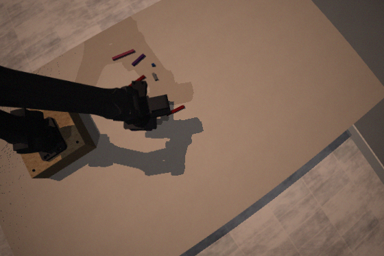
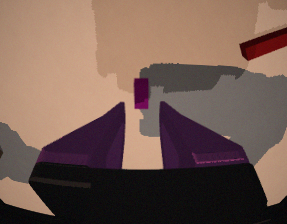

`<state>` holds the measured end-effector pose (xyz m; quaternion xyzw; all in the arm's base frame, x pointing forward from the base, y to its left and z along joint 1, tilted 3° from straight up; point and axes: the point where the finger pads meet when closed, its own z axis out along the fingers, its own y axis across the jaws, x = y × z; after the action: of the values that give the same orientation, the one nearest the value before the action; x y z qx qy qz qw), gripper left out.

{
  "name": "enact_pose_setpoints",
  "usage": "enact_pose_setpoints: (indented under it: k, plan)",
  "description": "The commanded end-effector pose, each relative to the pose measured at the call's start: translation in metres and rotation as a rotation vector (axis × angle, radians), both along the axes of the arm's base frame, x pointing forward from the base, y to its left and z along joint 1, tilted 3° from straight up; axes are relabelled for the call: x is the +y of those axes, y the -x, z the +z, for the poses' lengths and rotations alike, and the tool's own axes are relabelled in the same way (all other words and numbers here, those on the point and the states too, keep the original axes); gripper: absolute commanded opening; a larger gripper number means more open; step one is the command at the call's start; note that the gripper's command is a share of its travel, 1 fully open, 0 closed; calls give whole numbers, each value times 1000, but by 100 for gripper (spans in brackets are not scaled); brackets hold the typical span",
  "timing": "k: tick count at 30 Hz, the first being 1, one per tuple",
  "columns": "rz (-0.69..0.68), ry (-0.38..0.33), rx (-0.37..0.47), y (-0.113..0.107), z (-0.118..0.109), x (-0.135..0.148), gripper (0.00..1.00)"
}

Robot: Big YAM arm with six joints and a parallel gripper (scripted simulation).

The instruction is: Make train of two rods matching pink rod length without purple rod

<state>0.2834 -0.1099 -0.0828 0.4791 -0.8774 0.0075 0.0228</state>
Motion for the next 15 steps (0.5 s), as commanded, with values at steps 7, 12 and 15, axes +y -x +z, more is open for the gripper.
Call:
enact_pose_setpoints:
  k: [7, 12, 15]
  plan:
    - [6, 7, -28, -17, 0, -3, 24]
    - [6, 5, -20, -12, -5, -2, 24]
    - [6, 3, -14, -9, -9, -2, 24]
